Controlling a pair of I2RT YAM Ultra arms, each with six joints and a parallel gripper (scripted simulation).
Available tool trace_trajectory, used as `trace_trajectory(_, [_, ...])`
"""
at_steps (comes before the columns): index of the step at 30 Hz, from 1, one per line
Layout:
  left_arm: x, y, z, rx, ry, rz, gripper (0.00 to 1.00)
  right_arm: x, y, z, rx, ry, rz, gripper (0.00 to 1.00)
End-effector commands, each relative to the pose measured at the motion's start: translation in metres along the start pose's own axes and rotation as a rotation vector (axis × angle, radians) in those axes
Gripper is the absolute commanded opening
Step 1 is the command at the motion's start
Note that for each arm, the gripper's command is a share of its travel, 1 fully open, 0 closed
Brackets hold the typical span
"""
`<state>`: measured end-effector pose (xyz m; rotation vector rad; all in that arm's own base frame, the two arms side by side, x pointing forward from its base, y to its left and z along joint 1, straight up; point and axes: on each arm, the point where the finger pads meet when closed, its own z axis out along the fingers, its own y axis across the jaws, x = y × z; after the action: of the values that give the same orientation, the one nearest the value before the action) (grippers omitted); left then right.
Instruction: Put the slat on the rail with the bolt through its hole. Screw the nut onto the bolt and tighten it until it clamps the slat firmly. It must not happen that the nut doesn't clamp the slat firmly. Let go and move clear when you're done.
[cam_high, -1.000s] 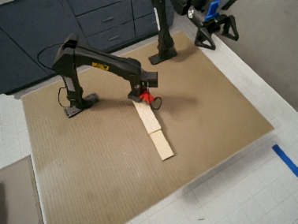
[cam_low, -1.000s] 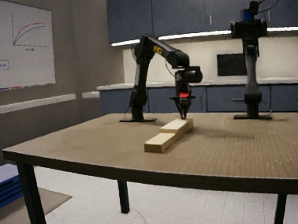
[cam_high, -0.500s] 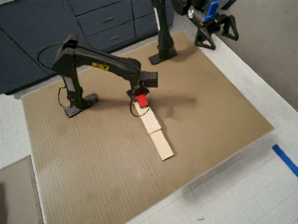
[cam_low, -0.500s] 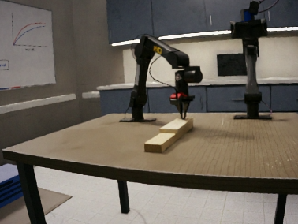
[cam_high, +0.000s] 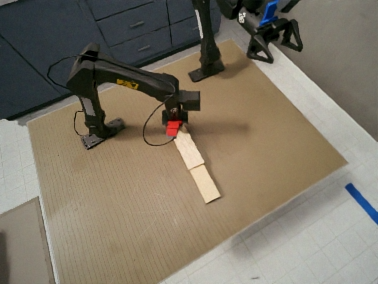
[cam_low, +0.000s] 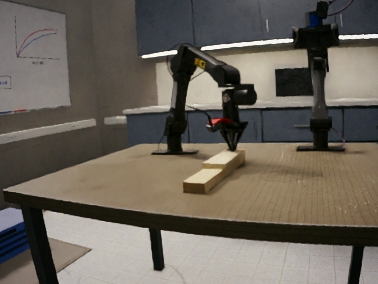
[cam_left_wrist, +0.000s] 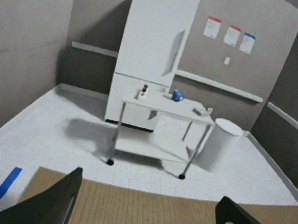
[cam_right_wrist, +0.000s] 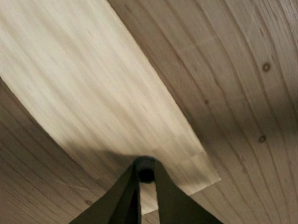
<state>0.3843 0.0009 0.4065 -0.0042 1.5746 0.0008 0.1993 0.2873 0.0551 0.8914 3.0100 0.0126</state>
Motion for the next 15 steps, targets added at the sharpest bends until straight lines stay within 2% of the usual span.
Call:
trace_trajectory(1, [-0.0046, 0.0, -0.001, 0.0, -0.012, 0.0, 1.0, -0.0012, 0.0026, -0.0033, -0.007, 0.0, 0.078, 0.11])
trace_trajectory(3, [-0.0046, 0.0, -0.001, 0.0, -0.012, 0.0, 1.0, -0.0001, 0.002, -0.0033, -0.011, -0.001, -0.015, 0.11])
trace_trajectory(7, [-0.0046, 0.0, -0.001, 0.0, -0.012, 0.0, 1.0, 0.0, 0.002, -0.0035, -0.012, -0.001, -0.027, 0.11])
trace_trajectory(9, [-0.0046, 0.0, -0.001, 0.0, -0.012, 0.0, 1.0, -0.0001, 0.0018, -0.0032, -0.011, -0.001, -0.018, 0.34])
trace_trajectory(15, [-0.0046, 0.0, -0.001, 0.0, -0.012, 0.0, 1.0, -0.0001, 0.0018, -0.0032, -0.011, -0.001, -0.018, 0.34])
